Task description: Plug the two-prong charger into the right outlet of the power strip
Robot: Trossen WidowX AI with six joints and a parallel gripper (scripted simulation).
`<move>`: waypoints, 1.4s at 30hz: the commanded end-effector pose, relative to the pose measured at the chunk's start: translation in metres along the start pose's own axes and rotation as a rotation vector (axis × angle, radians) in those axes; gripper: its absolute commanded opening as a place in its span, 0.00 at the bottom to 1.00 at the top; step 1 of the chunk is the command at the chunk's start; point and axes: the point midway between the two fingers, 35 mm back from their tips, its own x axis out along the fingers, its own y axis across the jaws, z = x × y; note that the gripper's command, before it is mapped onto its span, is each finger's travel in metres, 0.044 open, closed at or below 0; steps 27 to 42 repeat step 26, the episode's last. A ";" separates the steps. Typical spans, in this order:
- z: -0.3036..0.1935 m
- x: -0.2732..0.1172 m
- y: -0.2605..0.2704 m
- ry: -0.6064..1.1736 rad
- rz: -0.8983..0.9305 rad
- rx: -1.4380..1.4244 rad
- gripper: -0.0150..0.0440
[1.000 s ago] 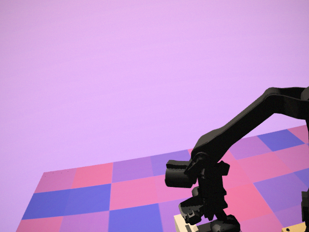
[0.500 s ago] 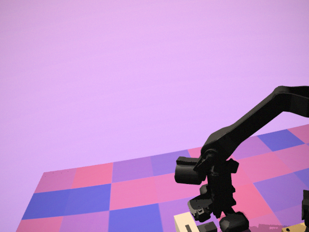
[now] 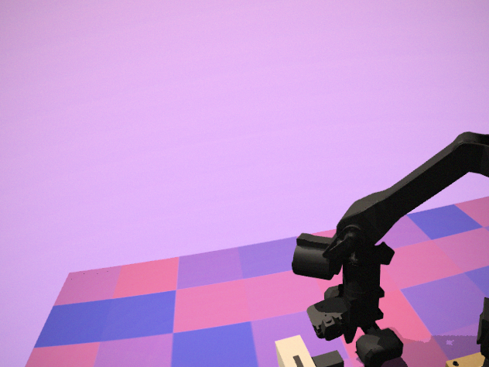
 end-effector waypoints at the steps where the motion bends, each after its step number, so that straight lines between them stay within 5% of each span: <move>1: 0.009 -0.030 -0.001 -0.228 -0.002 0.006 1.00; 6: 0.016 -0.067 0.001 -0.490 -0.025 -0.023 1.00; 42: 0.016 -0.067 0.001 -0.490 -0.025 -0.023 1.00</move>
